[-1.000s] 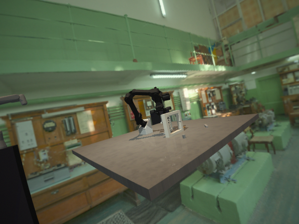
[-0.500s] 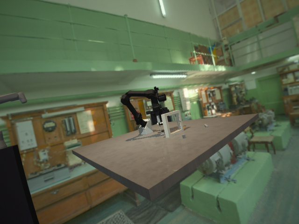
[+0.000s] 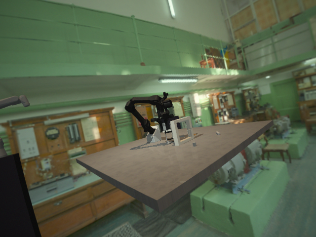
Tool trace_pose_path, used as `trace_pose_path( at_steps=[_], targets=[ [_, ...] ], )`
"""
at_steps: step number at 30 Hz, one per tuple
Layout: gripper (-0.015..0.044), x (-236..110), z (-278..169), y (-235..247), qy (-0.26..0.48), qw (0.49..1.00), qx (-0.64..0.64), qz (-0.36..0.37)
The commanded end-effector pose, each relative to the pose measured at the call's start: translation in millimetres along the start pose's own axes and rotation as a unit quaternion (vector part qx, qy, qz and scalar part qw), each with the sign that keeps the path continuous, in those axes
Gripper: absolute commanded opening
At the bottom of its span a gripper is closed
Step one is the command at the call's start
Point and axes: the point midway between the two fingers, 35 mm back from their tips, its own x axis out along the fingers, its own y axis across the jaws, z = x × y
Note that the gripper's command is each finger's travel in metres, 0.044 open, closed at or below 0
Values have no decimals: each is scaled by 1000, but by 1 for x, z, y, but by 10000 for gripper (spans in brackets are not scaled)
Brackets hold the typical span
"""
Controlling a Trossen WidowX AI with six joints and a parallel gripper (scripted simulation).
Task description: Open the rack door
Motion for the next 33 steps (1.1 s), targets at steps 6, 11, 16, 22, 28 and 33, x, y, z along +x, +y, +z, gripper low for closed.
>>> trace_pose_path(
  at_steps=[6,11,16,22,28,33],
  targets=[
    [15,0,6,-19,-3,997,-79,-2],
    [15,0,10,-28,-3,993,-117,-2],
    [15,0,14,-37,-3,988,-154,-3],
    [15,0,21,-47,-3,980,-198,-3],
    [15,0,28,-56,-3,970,-241,-3],
    [15,0,35,-64,-3,961,-277,-4]
  ],
)
